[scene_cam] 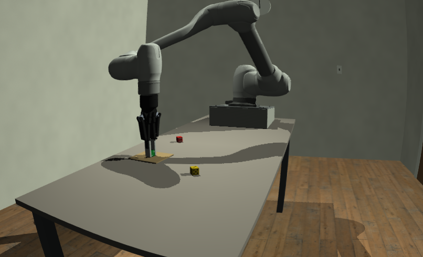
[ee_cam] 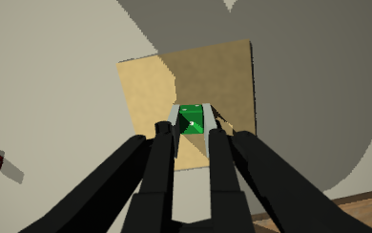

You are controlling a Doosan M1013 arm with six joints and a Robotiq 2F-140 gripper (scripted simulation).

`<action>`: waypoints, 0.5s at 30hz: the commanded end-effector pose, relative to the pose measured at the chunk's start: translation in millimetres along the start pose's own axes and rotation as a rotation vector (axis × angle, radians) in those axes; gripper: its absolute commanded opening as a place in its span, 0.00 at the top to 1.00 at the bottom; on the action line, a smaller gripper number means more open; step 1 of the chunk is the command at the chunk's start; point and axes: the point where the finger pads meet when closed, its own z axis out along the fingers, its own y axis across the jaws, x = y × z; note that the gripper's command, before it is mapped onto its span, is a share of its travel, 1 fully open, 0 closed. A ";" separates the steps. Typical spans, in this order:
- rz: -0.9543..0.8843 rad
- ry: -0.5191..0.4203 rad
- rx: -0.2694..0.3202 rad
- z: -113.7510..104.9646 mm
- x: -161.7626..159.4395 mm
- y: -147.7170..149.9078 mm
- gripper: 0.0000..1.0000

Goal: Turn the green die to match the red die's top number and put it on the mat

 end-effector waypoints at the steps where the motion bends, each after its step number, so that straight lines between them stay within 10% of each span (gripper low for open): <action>1: 0.000 0.000 0.000 -0.3 0.0 0.0 0.79; 15: 0.000 0.000 0.000 -0.3 0.0 0.0 0.72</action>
